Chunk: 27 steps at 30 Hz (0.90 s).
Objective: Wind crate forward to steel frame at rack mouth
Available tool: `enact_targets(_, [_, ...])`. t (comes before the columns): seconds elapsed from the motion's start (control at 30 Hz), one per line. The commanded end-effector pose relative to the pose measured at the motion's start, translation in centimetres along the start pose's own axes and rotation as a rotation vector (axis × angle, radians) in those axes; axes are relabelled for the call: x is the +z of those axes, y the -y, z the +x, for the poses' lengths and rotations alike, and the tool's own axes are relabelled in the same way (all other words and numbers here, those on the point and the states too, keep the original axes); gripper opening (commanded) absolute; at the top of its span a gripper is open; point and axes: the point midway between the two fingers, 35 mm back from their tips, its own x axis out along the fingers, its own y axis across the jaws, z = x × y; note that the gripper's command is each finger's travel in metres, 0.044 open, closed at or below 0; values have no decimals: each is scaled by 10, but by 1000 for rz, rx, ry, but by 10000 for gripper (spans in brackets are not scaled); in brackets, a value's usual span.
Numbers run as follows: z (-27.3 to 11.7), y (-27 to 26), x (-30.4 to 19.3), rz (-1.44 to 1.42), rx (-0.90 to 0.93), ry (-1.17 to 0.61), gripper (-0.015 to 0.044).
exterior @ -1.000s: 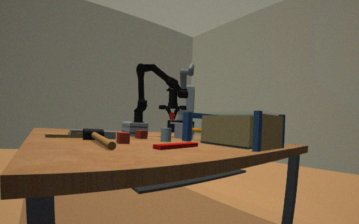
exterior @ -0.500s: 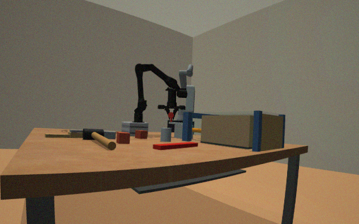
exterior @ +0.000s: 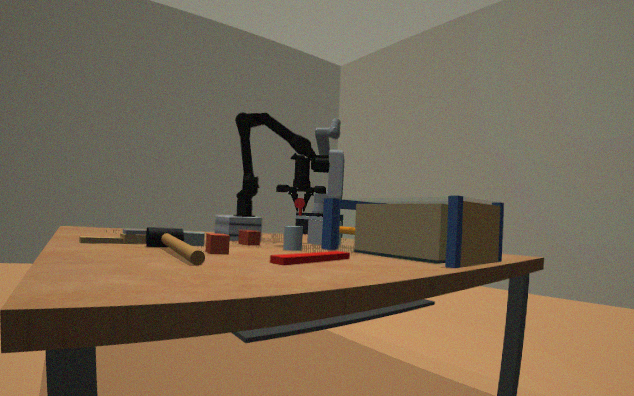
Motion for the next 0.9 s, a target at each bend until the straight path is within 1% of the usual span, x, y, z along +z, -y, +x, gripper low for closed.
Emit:
enact_targets(0.0, [3, -1, -15, 18, 3, -43, 0])
enact_targets(0.87, [2, 4, -44, 18, 3, -46, 0])
